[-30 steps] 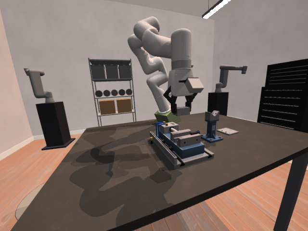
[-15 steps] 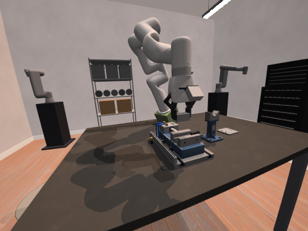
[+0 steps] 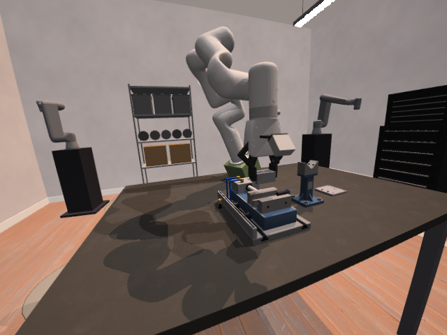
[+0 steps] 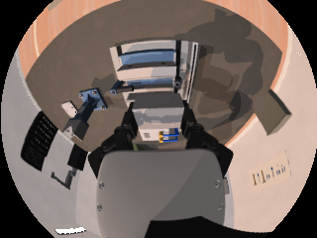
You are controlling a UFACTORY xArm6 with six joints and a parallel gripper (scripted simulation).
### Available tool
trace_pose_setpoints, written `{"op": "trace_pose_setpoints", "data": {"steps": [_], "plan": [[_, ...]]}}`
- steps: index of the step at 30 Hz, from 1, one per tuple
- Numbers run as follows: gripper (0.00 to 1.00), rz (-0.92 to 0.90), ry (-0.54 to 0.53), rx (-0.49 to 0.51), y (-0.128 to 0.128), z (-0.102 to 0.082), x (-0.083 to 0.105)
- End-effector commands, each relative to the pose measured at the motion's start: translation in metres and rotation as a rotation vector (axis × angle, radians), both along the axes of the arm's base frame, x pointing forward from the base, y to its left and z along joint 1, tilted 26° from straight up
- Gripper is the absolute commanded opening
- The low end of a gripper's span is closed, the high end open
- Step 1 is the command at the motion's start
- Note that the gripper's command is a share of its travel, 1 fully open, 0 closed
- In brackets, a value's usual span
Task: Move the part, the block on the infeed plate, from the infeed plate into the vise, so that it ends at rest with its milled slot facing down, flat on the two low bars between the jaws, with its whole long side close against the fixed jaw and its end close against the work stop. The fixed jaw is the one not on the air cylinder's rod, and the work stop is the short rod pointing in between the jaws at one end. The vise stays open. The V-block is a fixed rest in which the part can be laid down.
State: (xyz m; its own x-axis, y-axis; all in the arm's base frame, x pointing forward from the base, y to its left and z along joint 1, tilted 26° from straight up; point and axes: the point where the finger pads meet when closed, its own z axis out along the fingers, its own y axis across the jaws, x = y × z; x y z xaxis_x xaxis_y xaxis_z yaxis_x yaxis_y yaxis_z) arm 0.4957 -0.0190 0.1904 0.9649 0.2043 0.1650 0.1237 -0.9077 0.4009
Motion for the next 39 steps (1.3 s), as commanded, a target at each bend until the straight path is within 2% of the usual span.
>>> {"op": "trace_pose_setpoints", "data": {"steps": [1,15,39], "plan": [[0.00,0.001,-0.005,0.001,-0.0015,-0.0029,0.0027],[0.00,0.001,-0.005,0.001,-0.0041,-0.0092,0.0045],[0.00,0.001,-0.005,0.001,-0.0044,-0.0098,0.0047]]}}
